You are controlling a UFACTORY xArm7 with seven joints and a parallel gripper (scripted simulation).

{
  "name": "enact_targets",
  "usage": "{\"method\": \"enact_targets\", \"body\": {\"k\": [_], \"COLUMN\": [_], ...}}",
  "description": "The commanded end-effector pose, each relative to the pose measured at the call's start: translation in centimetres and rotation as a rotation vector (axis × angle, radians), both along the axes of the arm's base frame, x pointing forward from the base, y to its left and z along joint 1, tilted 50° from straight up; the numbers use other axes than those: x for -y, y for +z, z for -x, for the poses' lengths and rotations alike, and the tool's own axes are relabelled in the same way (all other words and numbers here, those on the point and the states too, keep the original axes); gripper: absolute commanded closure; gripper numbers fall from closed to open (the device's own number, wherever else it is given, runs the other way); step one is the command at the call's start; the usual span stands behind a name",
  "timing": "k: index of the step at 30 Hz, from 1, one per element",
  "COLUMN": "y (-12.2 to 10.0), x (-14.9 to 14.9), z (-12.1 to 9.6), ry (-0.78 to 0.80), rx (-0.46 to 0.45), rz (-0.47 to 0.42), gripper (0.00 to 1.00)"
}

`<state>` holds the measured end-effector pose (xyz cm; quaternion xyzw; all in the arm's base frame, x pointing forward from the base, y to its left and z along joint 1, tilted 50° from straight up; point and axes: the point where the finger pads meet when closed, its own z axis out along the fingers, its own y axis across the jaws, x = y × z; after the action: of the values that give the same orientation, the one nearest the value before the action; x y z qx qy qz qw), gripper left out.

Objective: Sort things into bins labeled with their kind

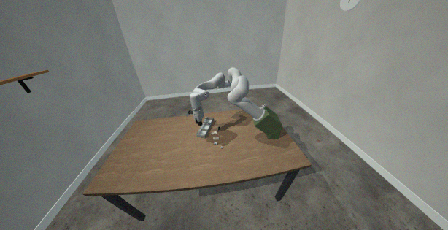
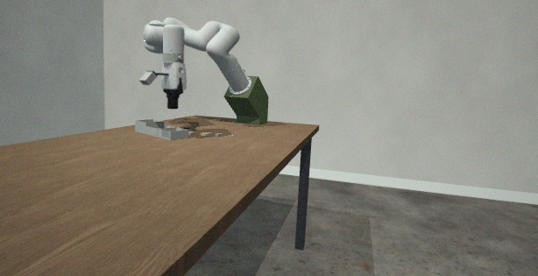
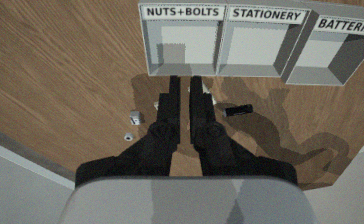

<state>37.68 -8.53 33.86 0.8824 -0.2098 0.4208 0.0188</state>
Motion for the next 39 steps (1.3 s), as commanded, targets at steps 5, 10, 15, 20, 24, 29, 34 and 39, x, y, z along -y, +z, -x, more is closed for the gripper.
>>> {"method": "enact_targets", "body": {"k": [5,10,15,20,24,29,34,39], "y": [3.7,5.8,5.8,5.8,2.6,-1.3,-4.5,-7.7], "x": [-1.1,-1.8,-1.8,-1.8,-0.7,0.5,1.6,2.6], "z": [4.2,6.6,6.6,6.6,7.0,7.4,7.7,8.1], "ry": [-0.001,-0.001,-0.001,-0.001,-0.120,-0.229,-0.322,-0.438], "rx": [-0.001,-0.001,-0.001,-0.001,0.038,0.068,0.092,0.126], "rz": [-0.002,-0.002,-0.002,-0.002,-0.136,-0.262,-0.367,-0.497], "gripper": [0.93,0.93,0.93,0.93,0.72,0.72,0.72,0.72]}}
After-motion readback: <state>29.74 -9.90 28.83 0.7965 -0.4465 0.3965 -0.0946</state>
